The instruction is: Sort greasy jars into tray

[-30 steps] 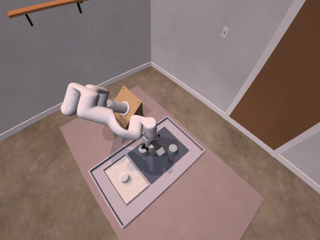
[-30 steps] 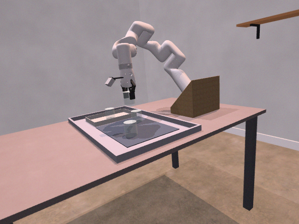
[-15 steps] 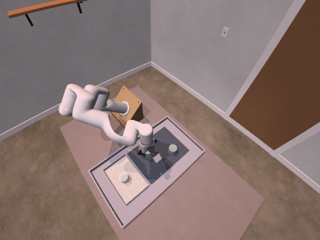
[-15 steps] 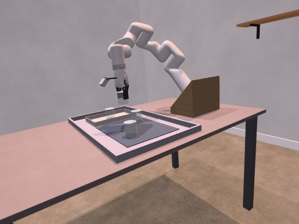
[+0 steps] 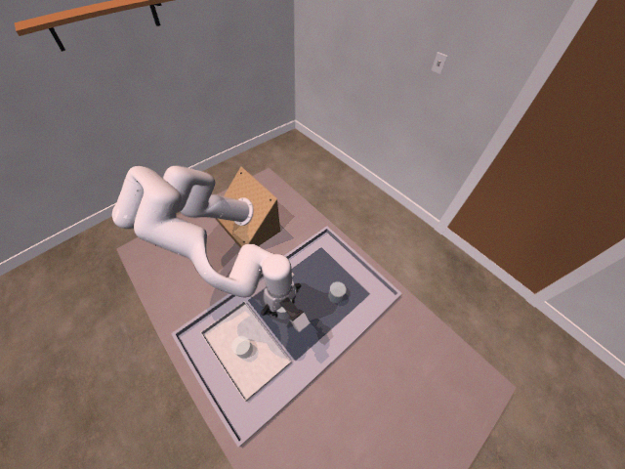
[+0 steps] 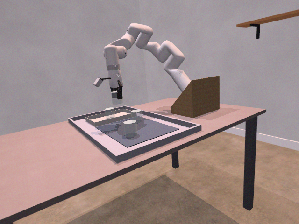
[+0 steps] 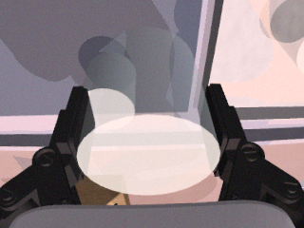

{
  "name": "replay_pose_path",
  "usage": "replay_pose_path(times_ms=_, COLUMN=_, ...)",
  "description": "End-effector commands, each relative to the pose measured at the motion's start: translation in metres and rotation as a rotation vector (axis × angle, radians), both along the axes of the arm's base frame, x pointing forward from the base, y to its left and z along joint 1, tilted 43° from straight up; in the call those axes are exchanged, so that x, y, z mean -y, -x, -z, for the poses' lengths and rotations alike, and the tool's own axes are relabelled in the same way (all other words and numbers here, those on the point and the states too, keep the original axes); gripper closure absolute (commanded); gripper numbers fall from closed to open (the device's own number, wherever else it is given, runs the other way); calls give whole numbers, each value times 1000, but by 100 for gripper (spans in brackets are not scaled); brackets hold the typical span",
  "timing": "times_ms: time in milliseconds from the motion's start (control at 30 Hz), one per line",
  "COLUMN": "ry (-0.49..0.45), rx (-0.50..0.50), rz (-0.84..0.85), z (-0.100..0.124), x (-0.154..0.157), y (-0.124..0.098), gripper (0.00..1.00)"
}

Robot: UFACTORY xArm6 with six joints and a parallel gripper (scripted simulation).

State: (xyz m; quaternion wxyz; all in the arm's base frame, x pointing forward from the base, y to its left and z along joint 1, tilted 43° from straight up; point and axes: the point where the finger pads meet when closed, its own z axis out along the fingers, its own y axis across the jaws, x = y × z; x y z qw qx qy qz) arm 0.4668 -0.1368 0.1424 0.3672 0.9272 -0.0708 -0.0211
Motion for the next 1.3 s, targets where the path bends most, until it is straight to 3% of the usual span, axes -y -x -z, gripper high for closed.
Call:
replay_pose_path(times_ms=0, ry=-1, rx=3, rz=-2, z=-7, x=6, y=-4, gripper=100)
replay_pose_path(times_ms=1267, ry=-1, rx=3, rz=-2, z=-78, x=87, y=-38, gripper=100)
